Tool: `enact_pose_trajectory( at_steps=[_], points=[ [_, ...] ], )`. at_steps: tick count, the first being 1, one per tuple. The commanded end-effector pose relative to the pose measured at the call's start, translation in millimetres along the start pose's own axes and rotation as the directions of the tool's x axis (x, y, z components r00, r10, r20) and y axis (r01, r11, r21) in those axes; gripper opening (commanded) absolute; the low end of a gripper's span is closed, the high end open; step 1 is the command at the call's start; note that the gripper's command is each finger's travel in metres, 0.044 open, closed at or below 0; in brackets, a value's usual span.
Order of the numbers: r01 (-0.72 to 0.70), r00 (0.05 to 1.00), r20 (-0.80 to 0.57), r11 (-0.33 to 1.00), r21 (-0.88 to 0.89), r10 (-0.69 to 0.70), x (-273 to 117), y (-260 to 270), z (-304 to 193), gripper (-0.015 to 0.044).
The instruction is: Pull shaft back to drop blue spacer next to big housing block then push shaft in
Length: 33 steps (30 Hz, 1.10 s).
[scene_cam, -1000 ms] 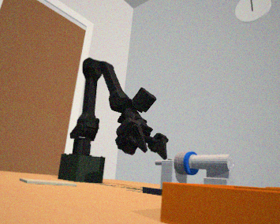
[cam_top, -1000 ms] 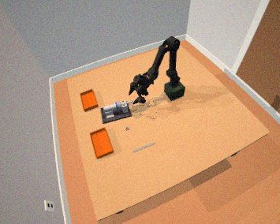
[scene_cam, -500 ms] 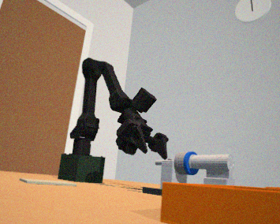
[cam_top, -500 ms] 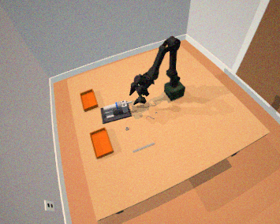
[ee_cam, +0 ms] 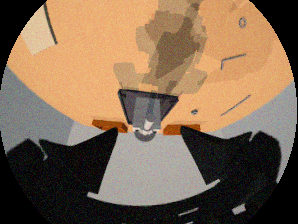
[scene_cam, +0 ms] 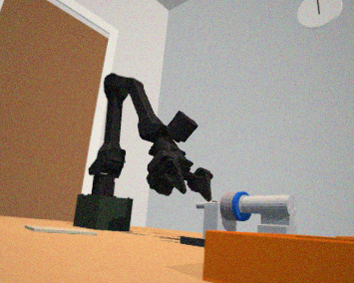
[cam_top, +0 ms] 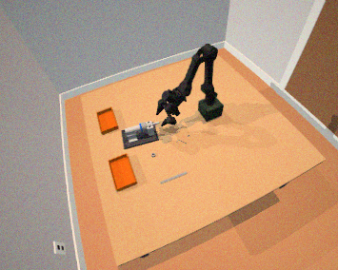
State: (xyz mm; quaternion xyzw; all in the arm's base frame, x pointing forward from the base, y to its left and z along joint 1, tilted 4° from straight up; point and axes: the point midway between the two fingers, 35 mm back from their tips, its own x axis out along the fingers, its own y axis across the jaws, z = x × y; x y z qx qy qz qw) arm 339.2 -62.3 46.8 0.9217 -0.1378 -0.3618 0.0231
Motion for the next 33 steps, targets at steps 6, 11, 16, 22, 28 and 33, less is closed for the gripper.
enact_pose_trajectory(
  at_steps=[6, 11, 16, 22, 28, 33],
  points=[
    [0.003, 1.0, 0.002, 0.998, -0.059, -0.003, -0.4, -0.7, 0.7, 0.044],
    [0.002, 1.0, -0.001, 0.864, -0.503, -0.003, -1.0, -1.3, 0.5, 0.044],
    [-0.002, 1.0, -0.004, 0.529, -0.849, -0.003, -1.4, -1.7, 0.6, 0.044],
    [-0.005, 1.0, -0.005, -0.025, -1.0, 0.0, -1.7, -1.6, 1.4, 0.044],
    [-0.005, 1.0, -0.006, -0.5, -0.866, 0.002, -2.0, -1.5, 2.0, 0.044],
    [-0.002, 1.0, -0.007, -0.737, -0.676, 0.003, -2.2, -1.4, 2.4, 0.044]
  ],
)
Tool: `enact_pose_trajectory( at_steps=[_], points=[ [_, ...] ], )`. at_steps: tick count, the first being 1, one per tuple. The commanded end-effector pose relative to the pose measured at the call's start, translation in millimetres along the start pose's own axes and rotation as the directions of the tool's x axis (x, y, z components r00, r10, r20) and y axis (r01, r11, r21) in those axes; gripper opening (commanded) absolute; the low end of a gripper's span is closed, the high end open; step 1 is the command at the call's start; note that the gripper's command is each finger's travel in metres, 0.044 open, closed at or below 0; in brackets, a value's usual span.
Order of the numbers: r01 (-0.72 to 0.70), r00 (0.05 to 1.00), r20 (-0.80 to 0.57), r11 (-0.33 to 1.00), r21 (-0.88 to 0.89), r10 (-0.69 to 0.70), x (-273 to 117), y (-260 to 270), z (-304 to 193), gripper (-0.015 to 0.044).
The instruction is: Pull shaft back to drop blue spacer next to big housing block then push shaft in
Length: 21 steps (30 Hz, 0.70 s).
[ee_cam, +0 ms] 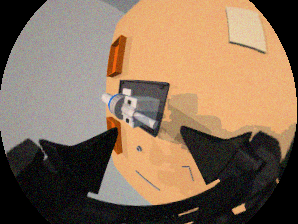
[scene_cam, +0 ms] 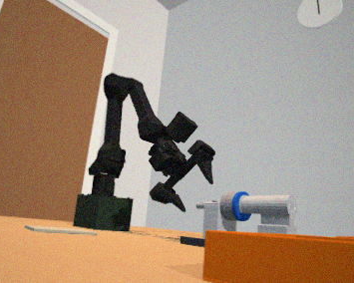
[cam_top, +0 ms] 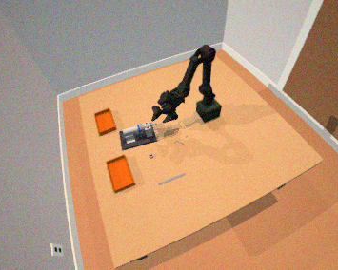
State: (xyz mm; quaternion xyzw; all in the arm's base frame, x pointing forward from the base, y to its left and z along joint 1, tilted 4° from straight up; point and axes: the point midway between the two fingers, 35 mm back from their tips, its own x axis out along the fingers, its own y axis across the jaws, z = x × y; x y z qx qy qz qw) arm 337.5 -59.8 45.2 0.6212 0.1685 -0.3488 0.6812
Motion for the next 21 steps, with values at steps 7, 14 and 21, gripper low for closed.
enact_pose_trajectory(
  at_steps=[7, 14, 21],
  points=[
    [0.006, 1.0, 0.01, 0.354, -0.935, 0.009, -1.5, -0.6, 0.8, 0.044],
    [0.008, 1.0, 0.01, 0.184, -0.983, 0.01, -1.6, -0.7, 0.8, 0.044],
    [0.008, 1.0, 0.01, 0.184, -0.983, 0.01, -1.6, -0.7, 0.8, 0.044]
  ],
)
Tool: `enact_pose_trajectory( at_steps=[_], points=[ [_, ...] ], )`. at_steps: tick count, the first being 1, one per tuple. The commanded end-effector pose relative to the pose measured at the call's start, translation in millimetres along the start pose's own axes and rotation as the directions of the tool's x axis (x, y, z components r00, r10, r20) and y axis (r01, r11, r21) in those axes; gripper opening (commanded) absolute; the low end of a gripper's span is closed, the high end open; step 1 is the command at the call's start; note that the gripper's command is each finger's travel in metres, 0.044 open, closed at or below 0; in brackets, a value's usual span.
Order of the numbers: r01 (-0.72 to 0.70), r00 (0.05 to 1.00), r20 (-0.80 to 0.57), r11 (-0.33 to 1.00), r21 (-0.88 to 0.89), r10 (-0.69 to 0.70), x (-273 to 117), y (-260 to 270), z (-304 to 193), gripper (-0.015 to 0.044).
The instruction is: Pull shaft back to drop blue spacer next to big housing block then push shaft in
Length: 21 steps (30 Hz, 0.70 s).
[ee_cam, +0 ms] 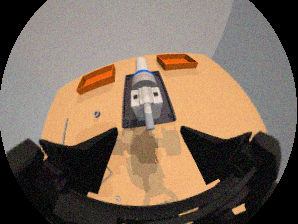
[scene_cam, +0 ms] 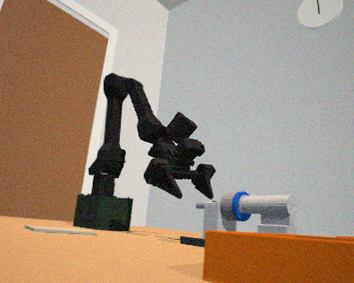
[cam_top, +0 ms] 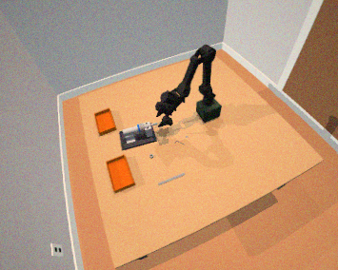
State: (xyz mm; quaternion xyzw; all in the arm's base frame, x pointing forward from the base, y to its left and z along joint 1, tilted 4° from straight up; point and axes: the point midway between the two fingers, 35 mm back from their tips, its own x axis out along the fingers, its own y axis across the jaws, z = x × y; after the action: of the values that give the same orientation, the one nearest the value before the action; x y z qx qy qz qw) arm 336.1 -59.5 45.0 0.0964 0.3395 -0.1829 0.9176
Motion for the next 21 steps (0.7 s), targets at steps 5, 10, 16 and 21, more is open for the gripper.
enact_pose_trajectory(
  at_steps=[5, 10, 16, 21],
  points=[
    [0.005, 1.0, 0.006, 0.993, -0.119, -0.004, -0.7, -0.7, 0.6, 0.044],
    [0.005, 1.0, 0.006, 0.993, -0.119, -0.004, -0.7, -0.7, 0.6, 0.044],
    [0.005, 1.0, 0.006, 0.993, -0.12, -0.004, 2.9, -0.7, 1.1, 0.044],
    [0.005, 1.0, 0.007, 0.992, -0.123, -0.004, 10.7, -0.6, 1.8, 0.044]
  ],
)
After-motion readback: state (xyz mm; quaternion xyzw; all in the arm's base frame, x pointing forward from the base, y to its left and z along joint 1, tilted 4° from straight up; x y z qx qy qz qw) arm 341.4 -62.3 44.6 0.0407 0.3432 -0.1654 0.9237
